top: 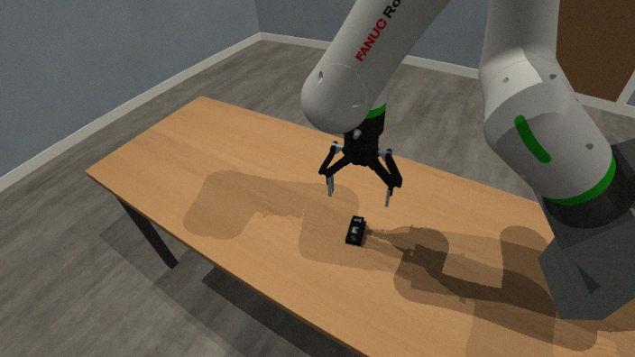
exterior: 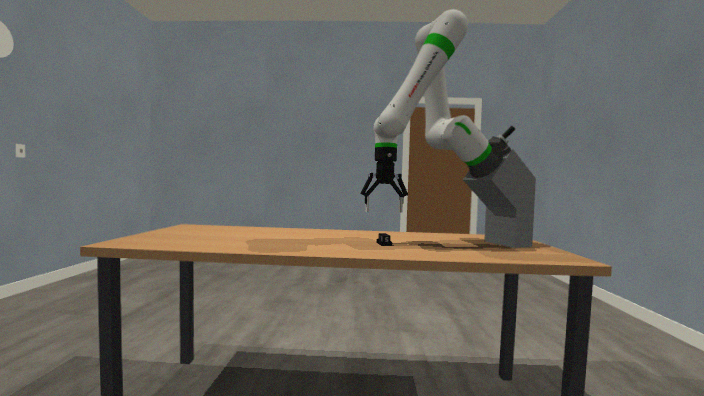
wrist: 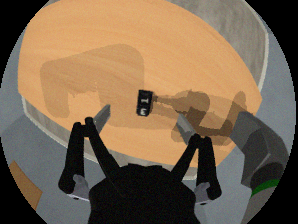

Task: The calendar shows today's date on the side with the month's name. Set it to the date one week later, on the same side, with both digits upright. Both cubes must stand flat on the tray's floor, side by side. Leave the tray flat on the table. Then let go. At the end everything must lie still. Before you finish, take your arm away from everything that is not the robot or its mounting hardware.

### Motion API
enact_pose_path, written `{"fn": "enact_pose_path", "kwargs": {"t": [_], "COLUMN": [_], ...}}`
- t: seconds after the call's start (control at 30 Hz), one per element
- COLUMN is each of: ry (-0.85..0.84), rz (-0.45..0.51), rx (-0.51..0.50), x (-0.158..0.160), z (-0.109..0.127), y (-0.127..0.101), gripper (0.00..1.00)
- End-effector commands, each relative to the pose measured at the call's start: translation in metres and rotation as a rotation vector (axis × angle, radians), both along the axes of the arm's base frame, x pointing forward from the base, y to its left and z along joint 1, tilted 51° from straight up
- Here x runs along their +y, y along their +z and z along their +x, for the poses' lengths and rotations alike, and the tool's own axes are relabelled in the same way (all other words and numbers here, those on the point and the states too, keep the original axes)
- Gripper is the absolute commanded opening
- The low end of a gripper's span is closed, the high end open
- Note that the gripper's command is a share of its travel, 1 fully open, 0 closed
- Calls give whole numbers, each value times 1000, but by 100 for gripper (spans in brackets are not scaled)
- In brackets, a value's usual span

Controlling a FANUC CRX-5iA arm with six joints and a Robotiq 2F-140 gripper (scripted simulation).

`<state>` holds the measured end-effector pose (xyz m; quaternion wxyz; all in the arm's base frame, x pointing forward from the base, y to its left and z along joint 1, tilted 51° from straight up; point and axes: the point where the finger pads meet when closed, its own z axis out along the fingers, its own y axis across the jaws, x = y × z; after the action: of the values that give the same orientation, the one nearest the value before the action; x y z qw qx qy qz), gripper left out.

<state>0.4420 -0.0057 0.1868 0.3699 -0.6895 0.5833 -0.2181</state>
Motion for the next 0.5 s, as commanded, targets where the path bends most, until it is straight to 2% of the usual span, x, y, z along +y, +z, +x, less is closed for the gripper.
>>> {"fn": "enact_pose_path", "kwargs": {"t": [0.0,0.47], "ry": [0,0], "rz": [0,0], "rx": [0,0], "x": [0,-3], "z": [0,-8], "y": [0,7], "gripper": [100,100]}}
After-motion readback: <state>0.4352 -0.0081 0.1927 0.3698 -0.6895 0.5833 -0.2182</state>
